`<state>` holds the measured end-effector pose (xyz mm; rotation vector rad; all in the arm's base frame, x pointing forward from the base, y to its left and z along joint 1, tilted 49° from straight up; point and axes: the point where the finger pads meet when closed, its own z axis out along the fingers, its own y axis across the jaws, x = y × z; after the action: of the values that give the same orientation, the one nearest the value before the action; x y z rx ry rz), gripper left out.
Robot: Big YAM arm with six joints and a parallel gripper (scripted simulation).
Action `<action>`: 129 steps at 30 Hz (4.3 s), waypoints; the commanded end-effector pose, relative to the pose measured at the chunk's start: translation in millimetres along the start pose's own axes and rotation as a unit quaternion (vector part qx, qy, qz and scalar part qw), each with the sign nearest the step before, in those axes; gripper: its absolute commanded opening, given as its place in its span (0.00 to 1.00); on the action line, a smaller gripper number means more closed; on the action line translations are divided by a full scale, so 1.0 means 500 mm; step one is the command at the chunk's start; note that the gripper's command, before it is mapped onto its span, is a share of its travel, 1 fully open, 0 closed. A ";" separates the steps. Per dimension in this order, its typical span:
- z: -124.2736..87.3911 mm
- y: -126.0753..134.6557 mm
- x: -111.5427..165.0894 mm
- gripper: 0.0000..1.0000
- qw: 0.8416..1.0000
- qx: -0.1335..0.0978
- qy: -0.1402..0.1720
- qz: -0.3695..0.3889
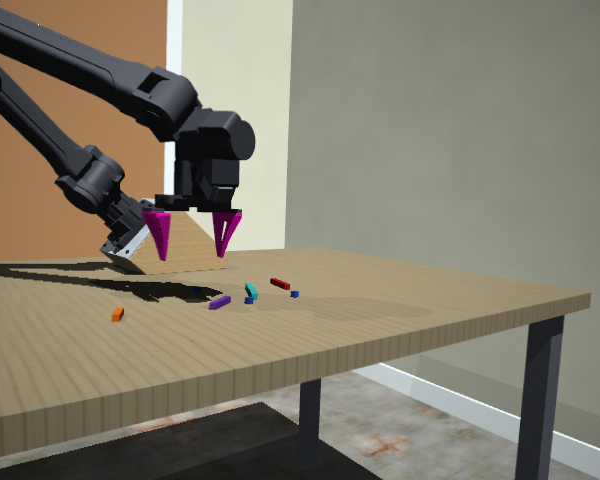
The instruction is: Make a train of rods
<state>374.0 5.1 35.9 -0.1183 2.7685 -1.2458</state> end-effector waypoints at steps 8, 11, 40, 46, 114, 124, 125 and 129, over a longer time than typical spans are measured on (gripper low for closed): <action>-0.023 0.035 -0.025 1.00 1.000 -0.004 -0.014 0.004; -0.023 0.123 -0.004 1.00 1.000 -0.009 -0.017 0.006; 0.002 0.248 0.069 1.00 1.000 0.000 0.001 0.009; 0.002 0.248 0.069 1.00 1.000 0.000 0.001 0.009; -0.028 0.285 0.048 1.00 0.996 -0.008 -0.017 -0.085; -0.004 0.286 0.065 1.00 0.985 -0.002 -0.001 -0.172; -0.029 0.315 0.049 1.00 0.975 -0.006 -0.018 -0.222; 0.000 0.292 0.062 1.00 0.976 -0.003 0.002 -0.217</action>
<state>330.6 98.7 -72.5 -0.6908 2.8295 -1.3162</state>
